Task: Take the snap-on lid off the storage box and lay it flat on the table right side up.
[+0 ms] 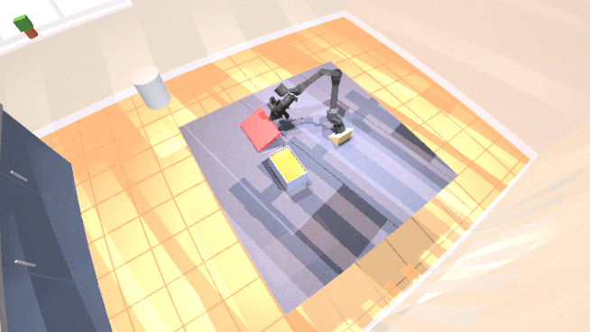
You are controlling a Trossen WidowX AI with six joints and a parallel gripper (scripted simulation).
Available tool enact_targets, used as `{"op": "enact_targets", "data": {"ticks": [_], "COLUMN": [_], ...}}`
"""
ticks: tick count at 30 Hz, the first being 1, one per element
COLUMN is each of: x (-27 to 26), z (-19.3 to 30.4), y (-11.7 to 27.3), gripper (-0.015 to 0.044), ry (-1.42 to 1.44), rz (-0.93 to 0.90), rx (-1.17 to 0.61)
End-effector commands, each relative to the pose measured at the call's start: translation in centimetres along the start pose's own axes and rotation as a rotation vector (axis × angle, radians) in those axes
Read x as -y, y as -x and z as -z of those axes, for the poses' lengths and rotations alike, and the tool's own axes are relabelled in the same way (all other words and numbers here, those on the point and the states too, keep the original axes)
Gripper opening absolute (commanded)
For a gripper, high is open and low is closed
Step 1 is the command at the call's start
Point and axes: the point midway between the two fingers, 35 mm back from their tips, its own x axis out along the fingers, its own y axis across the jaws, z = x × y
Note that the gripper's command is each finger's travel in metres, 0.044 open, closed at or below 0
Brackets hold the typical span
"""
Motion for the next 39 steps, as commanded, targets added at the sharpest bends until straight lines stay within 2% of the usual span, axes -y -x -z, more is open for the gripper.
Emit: {"op": "enact_targets", "data": {"ticks": [1,19,29,31,37,39], "x": [0.9,2.0,0.7,0.7,1.7,2.0], "z": [0.1,0.1,-0.4,-0.4,-0.2,-0.2], "y": [-0.5,-1.4,-0.6,-0.6,0.2,0.5], "gripper": [0.0000,0.0000,0.0263,0.0275,0.0433,0.0440], "ry": [-0.003,-0.003,-0.003,-0.003,-0.003,-0.002], "rz": [0.022,0.022,0.022,0.022,0.022,0.022], "rx": [-0.001,-0.001,-0.001,-0.001,-0.001,-0.001]}}
